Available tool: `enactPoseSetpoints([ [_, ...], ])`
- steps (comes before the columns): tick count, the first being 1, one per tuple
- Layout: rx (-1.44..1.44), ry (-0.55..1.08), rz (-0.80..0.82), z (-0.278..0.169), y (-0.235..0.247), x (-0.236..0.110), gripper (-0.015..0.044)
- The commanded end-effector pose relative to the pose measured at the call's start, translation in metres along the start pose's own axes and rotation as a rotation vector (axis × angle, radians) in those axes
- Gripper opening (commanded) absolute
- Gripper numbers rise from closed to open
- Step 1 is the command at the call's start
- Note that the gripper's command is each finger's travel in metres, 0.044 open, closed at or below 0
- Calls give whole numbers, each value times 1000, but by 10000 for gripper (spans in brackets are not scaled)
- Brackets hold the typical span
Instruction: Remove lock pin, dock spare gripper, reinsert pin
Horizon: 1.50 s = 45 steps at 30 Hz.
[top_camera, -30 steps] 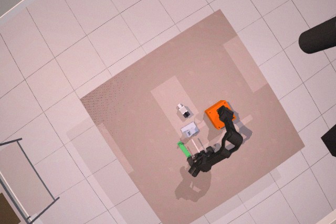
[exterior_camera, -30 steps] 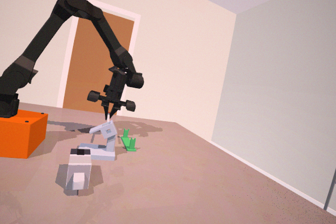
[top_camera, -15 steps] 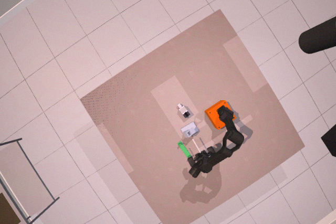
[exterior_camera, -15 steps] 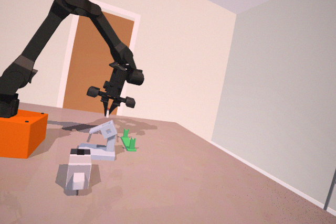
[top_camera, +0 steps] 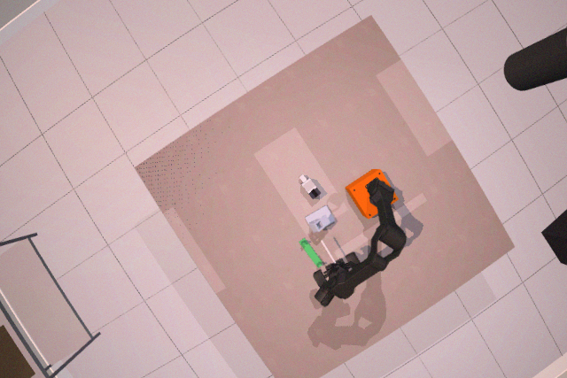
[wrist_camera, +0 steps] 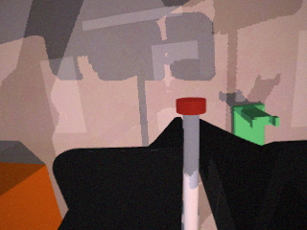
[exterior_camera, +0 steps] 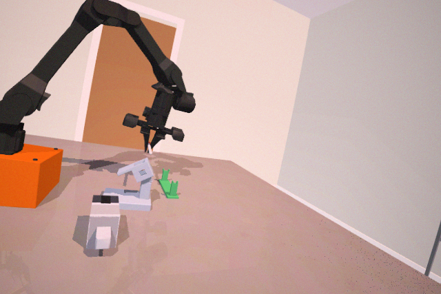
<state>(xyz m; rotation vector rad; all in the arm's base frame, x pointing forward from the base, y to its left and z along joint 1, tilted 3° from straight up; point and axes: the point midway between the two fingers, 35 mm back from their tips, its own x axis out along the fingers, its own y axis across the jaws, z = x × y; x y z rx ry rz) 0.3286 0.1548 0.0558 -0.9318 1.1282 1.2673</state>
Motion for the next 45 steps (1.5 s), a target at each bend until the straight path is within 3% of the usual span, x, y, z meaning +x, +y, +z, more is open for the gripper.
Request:
enactPoseSetpoints([
  [1,-16,1,-3,6,-12,-3,0],
  [24,-84,6,4,31,-61,-7,0],
  [45,-89,-3,-8,27,-66,21,0],
])
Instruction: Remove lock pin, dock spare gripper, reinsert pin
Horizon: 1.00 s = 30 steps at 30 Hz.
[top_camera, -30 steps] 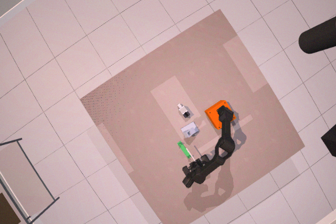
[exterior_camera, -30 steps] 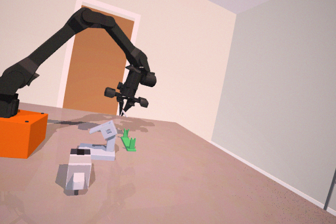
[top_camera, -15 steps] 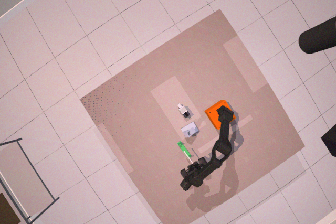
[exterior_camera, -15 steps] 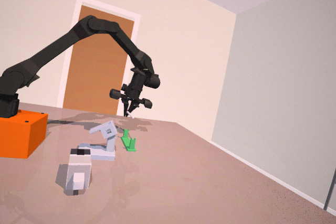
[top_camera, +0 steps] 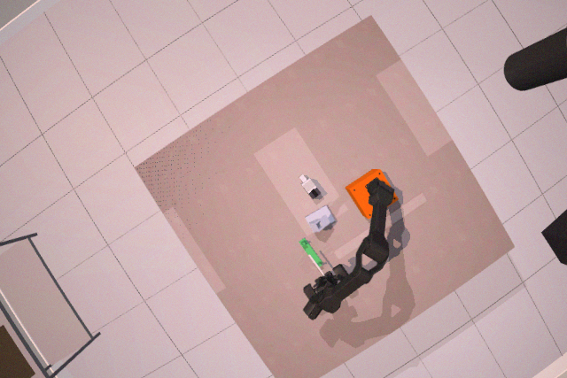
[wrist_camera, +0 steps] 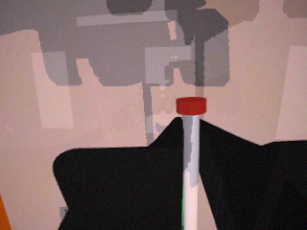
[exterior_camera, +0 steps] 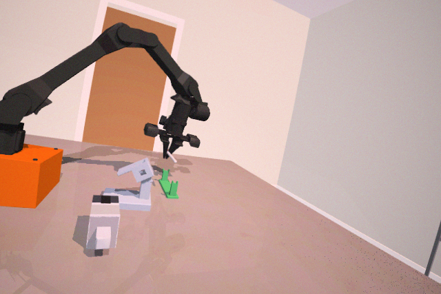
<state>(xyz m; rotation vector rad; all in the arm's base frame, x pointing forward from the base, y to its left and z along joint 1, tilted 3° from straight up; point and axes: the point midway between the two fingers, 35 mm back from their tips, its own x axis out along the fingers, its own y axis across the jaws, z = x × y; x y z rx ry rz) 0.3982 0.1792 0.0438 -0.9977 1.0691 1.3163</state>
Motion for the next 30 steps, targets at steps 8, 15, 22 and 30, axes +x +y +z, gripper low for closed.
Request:
enactPoseSetpoints([
  [8,-5,-2,-5,-5,1,19,0],
  [15,-7,-6,-15,-7,0,29,0],
  [22,-9,-10,-25,-8,-1,39,0],
  [30,-10,-12,-30,-9,-1,43,0],
])
